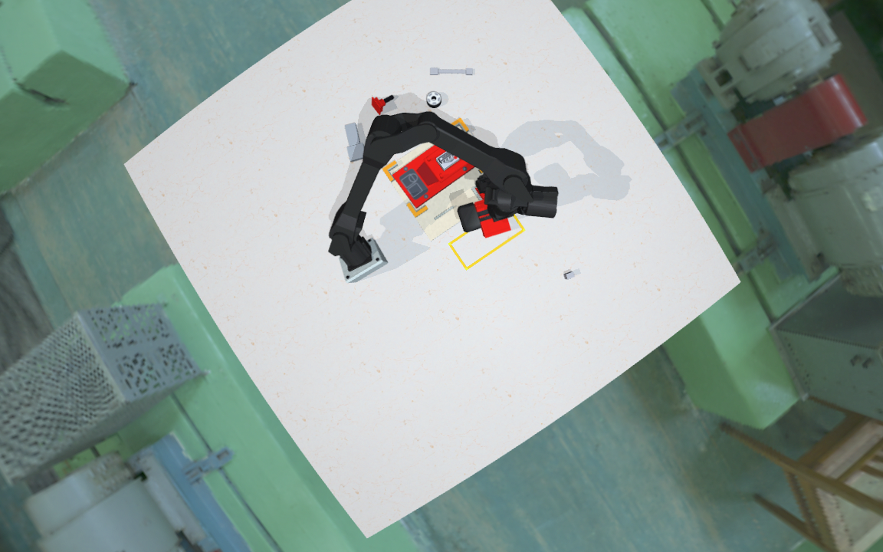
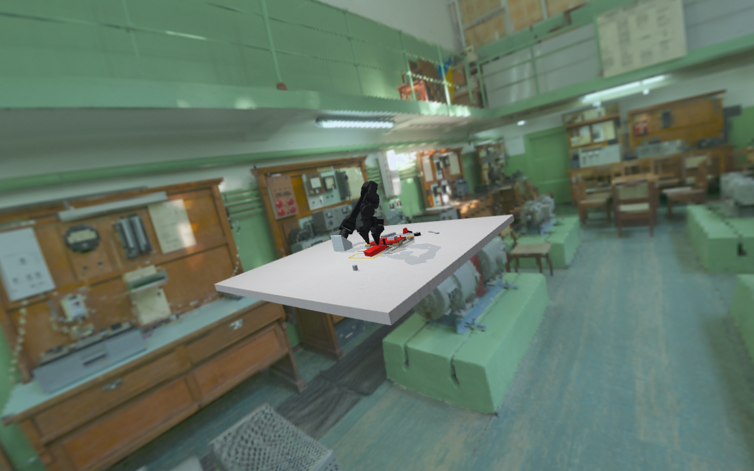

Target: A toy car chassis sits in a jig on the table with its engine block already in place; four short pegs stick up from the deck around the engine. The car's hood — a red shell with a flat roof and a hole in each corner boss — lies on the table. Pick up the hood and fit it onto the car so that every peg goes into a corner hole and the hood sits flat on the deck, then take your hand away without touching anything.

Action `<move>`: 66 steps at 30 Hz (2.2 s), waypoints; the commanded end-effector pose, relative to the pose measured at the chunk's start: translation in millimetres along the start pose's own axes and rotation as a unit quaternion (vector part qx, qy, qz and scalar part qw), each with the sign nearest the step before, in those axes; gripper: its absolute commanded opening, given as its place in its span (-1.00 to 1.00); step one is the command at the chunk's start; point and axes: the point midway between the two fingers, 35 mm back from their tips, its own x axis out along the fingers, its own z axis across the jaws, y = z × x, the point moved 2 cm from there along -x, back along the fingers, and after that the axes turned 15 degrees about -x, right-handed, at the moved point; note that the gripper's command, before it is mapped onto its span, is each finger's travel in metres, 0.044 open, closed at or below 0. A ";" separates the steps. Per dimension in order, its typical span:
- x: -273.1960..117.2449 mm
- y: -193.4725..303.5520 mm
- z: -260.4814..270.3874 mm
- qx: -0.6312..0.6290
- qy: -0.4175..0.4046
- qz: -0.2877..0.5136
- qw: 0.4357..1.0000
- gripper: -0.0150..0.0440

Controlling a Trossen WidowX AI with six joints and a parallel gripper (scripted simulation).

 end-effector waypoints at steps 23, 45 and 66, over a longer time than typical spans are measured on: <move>16.5 -0.9 0.9 0.002 0.001 -0.002 1.000 1.00; 27.5 -1.0 0.9 0.002 0.001 -0.002 1.000 1.00; 35.3 -1.2 1.3 0.000 0.000 -0.001 1.000 0.73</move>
